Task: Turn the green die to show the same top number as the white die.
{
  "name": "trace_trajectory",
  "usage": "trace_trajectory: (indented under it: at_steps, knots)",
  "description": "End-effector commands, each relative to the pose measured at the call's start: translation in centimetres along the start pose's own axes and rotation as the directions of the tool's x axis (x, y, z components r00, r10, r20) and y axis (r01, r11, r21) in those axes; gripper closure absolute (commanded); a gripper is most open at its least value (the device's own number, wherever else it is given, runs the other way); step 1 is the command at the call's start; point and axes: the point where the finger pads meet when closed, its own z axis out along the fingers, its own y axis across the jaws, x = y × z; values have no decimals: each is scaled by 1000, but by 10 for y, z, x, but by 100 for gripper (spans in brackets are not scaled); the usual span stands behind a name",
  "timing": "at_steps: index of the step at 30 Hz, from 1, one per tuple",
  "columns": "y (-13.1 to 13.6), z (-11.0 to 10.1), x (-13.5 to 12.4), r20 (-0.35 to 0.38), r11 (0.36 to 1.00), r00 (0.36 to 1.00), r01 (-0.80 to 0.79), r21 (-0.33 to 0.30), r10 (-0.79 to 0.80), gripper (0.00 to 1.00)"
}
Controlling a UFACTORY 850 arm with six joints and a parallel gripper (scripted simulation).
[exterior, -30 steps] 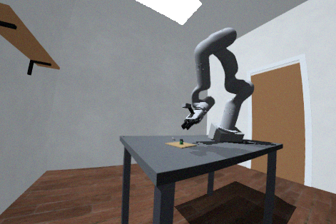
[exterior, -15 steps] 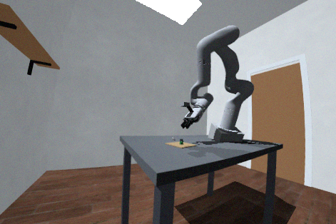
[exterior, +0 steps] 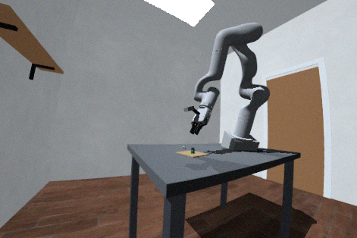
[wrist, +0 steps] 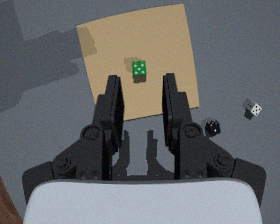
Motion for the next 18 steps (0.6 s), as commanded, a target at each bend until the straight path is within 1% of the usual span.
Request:
trace_trajectory:
  at_steps: [1,4,5,6,8,9,11,12,13,15,18]
  knots:
    - [-4,3,4,109,999,994,-15,34,11,69]
    - [-2,3,11,214,1000,977,-12,25,6,69]
    - [-4,4,12,235,999,972,-14,31,6,69]
    - [-4,4,12,240,999,971,-15,32,6,69]
    - [-5,4,15,284,999,959,-16,36,5,69]
    - [-5,4,15,289,999,957,-16,36,5,69]
    - [-2,3,19,330,1000,944,-13,28,3,69]
    - [-2,3,19,331,1000,944,-13,27,3,69]
    - [-2,3,21,350,1000,937,-12,27,2,69]
    - [-4,4,24,379,999,926,-15,34,1,69]
    - [-4,4,24,385,999,923,-15,35,0,69]
